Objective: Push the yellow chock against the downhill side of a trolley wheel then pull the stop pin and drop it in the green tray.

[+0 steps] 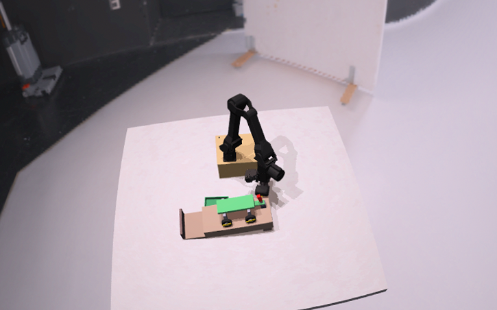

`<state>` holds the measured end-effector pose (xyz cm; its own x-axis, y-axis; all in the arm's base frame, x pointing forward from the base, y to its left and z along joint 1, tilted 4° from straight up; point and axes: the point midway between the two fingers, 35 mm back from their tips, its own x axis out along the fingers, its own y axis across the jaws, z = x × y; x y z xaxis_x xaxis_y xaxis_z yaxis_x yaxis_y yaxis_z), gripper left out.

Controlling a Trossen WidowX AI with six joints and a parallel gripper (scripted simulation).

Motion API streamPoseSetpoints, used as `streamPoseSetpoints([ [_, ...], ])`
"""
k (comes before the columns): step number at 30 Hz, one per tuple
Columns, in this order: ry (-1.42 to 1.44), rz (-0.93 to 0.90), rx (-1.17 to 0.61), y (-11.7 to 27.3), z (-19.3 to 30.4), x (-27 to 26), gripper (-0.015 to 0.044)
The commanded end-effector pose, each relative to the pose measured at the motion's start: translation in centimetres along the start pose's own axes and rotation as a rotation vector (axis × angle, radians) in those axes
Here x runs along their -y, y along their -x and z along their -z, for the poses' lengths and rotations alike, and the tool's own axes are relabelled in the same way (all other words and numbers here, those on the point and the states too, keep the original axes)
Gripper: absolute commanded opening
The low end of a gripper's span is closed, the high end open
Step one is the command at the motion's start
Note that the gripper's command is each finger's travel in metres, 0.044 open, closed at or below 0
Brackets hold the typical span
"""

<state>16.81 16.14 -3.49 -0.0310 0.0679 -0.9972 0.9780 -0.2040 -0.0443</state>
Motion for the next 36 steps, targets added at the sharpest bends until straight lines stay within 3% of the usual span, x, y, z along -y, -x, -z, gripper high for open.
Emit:
streamPoseSetpoints([
  [1,0.0,0.0,0.0,0.0,0.0,0.0,0.0164],
  [4,0.0,0.0,0.0,0.0,0.0,0.0,0.0085],
  [14,0.0,0.0,0.0,0.1,0.0,0.0,0.0],
  [36,-0.004,0.005,0.002,8.0,0.0,0.0,0.0],
])
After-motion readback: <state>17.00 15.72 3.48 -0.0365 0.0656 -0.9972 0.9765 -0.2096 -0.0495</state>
